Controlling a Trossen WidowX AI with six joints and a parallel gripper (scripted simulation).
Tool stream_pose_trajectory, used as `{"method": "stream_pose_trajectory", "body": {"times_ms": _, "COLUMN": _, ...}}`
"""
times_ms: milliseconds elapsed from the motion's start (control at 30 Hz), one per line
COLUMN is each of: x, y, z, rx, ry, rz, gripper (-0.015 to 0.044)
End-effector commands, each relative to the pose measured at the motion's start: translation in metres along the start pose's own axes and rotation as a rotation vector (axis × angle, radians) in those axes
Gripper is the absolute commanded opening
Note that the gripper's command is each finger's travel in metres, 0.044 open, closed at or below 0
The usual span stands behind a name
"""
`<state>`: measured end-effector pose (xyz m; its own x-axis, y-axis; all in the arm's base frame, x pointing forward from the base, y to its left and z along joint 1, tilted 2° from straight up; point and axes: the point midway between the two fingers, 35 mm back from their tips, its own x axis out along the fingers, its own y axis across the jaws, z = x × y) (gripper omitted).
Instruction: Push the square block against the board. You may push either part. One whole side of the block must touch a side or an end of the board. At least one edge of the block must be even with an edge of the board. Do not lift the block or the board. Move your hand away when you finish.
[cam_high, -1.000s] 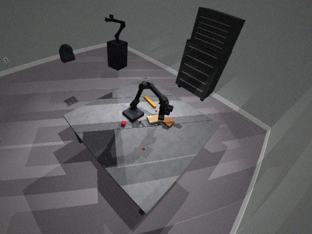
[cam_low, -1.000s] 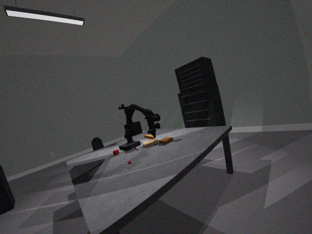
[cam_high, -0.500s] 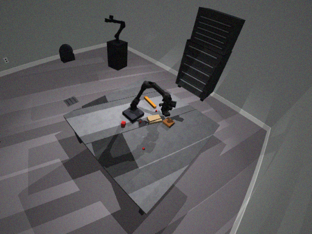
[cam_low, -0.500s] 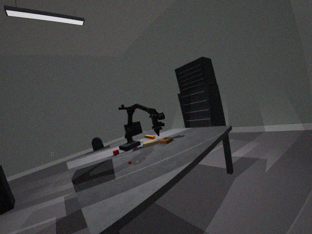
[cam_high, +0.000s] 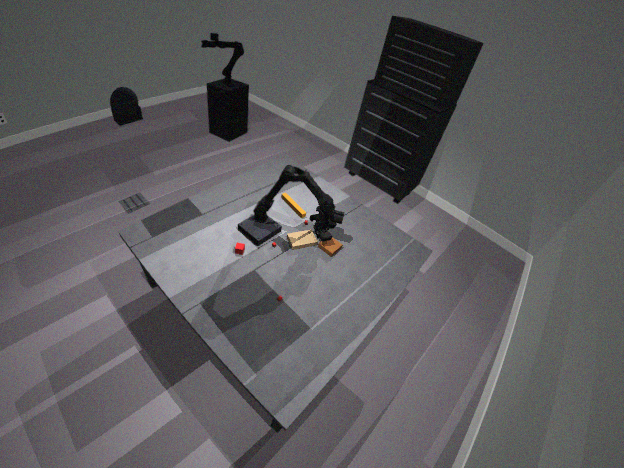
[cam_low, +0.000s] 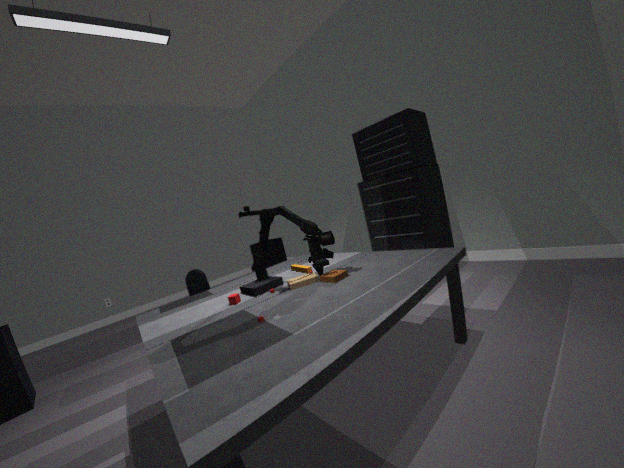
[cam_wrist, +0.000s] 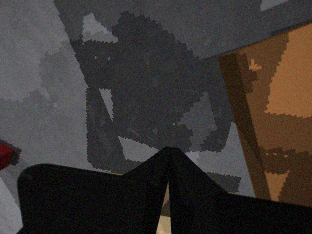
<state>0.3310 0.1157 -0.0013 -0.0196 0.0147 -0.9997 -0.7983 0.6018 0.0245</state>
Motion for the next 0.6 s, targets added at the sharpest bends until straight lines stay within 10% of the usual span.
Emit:
{"method": "stream_pose_trajectory", "body": {"times_ms": 0, "x": 0.000, "y": -0.001, "z": -0.003, "rx": -0.005, "ry": -0.006, "rz": -0.007, "gripper": 0.0000}}
{"method": "stream_pose_trajectory", "body": {"times_ms": 567, "x": 0.000, "y": -0.003, "z": -0.025, "rx": -0.005, "ry": -0.004, "rz": -0.008, "gripper": 0.0000}}
